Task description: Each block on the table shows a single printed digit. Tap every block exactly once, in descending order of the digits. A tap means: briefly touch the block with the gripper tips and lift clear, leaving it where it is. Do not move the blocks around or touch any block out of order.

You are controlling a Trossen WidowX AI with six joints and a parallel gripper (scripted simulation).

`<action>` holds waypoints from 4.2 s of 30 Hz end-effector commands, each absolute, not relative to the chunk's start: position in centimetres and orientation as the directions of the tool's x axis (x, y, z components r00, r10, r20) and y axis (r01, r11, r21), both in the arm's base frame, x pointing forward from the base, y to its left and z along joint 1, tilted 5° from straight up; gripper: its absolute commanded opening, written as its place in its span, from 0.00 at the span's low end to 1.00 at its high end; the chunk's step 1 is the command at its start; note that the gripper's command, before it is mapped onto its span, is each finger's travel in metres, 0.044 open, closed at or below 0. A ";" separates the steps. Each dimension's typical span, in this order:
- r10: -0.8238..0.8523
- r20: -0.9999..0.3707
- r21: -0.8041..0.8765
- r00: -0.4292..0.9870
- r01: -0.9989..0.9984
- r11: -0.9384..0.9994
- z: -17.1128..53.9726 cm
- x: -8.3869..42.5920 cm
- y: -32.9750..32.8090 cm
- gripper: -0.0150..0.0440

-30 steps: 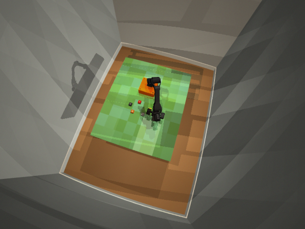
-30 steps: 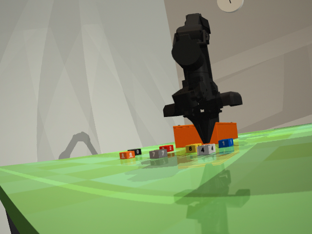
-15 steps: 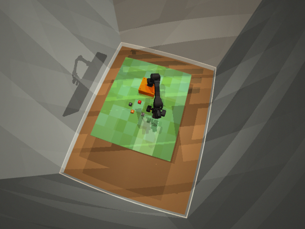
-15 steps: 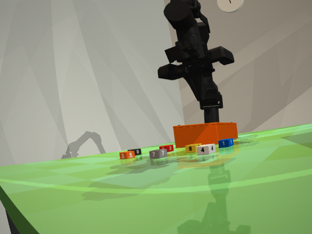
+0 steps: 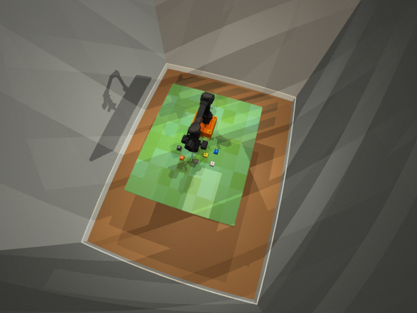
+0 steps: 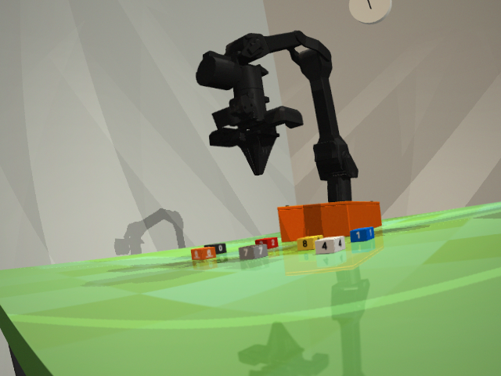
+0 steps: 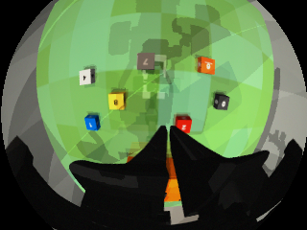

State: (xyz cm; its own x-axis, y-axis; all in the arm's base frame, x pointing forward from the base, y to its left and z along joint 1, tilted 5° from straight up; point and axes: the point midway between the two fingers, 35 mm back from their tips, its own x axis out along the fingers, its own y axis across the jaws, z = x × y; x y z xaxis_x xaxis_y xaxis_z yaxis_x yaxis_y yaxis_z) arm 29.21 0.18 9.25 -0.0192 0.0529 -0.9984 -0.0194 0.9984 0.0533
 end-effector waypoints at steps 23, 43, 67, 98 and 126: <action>0.050 -0.998 0.051 -0.040 -0.029 0.998 -0.7 23.7 -4.1 0.29; 0.050 -0.998 0.051 -0.040 -0.029 0.998 -3.1 23.5 -3.9 0.29; 0.049 -0.998 0.050 -0.038 -0.029 0.998 8.0 24.3 -3.8 0.29; 0.071 -0.997 0.072 -0.042 -0.030 0.997 1.3 21.8 17.1 0.29; 0.071 -0.997 0.072 -0.042 -0.030 0.997 -1.7 21.6 17.3 0.29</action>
State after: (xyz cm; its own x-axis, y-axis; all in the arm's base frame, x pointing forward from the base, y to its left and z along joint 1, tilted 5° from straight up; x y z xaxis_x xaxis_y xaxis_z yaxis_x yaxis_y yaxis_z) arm 21.89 17.45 -1.44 -0.0354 0.0730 -0.9967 -0.0351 0.9966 0.0742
